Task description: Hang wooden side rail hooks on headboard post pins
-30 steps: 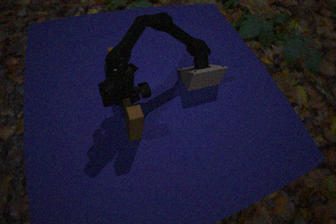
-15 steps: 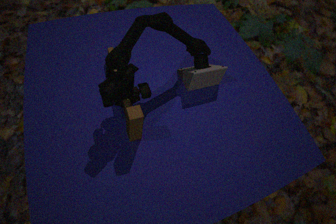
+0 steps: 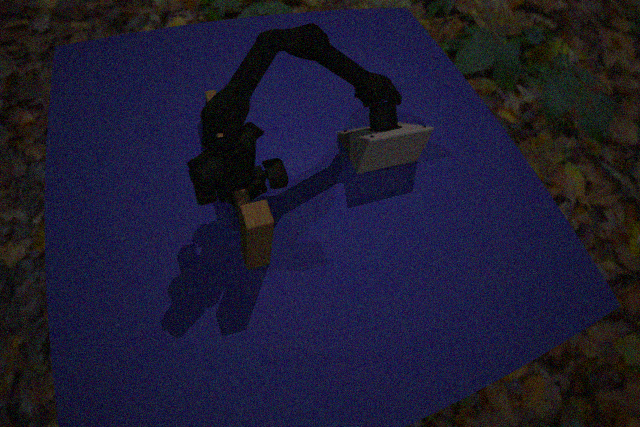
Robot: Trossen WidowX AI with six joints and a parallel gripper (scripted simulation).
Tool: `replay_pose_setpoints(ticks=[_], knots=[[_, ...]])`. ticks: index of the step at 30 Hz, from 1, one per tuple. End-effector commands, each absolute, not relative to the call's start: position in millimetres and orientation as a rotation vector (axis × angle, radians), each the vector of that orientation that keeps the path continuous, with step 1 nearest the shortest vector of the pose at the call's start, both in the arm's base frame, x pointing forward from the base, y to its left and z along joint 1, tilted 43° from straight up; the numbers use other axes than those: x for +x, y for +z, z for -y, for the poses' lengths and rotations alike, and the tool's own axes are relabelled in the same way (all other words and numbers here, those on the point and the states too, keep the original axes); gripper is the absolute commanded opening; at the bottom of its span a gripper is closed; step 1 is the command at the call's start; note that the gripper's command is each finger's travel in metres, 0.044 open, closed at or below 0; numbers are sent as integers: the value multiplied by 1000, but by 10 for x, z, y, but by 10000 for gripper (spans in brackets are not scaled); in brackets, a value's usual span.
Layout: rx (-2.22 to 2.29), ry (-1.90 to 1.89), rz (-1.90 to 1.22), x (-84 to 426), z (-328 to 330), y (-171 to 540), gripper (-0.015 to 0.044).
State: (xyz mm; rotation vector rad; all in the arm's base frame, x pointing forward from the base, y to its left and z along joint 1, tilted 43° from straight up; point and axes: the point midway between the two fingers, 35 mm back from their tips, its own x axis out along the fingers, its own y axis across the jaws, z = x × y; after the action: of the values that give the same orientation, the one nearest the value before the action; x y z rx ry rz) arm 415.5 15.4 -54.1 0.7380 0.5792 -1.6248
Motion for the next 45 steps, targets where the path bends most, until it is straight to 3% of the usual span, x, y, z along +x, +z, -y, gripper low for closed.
replay_pose_setpoints(ticks=[1, 45], knots=[[741, -1618, -587, 4158, -179, -550, 0], [740, -1618, -586, 4151, -131, -603, 0]])
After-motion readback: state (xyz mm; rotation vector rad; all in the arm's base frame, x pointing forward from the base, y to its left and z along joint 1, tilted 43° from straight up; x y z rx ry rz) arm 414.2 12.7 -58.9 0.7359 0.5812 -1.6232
